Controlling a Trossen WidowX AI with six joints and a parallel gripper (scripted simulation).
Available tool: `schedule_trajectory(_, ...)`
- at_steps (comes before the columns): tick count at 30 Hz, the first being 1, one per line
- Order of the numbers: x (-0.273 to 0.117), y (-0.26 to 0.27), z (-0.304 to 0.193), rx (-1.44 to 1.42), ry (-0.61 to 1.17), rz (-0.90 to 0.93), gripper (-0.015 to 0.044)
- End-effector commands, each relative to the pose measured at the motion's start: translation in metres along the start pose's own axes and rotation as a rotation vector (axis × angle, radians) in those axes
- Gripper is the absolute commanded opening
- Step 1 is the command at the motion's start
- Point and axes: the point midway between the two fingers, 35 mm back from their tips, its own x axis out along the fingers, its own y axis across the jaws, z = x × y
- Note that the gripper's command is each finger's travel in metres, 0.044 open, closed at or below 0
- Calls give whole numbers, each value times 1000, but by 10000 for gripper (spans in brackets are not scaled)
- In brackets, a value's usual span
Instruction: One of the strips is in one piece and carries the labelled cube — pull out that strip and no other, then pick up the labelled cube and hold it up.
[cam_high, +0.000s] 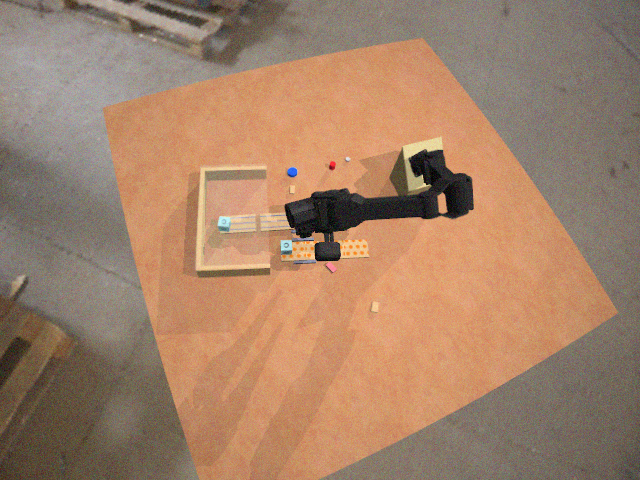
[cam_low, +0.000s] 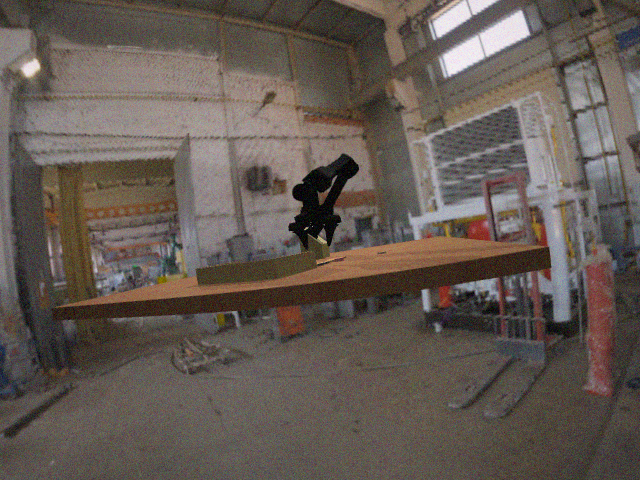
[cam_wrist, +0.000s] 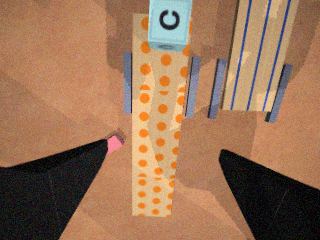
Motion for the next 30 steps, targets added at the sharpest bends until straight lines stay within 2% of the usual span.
schedule_trajectory(1, -2, 1, 16, -6, 0, 4, 440)
schedule_trajectory(27, -11, 6, 95, -8, -3, 3, 440)
schedule_trajectory(30, -9, 6, 95, -8, -3, 3, 361)
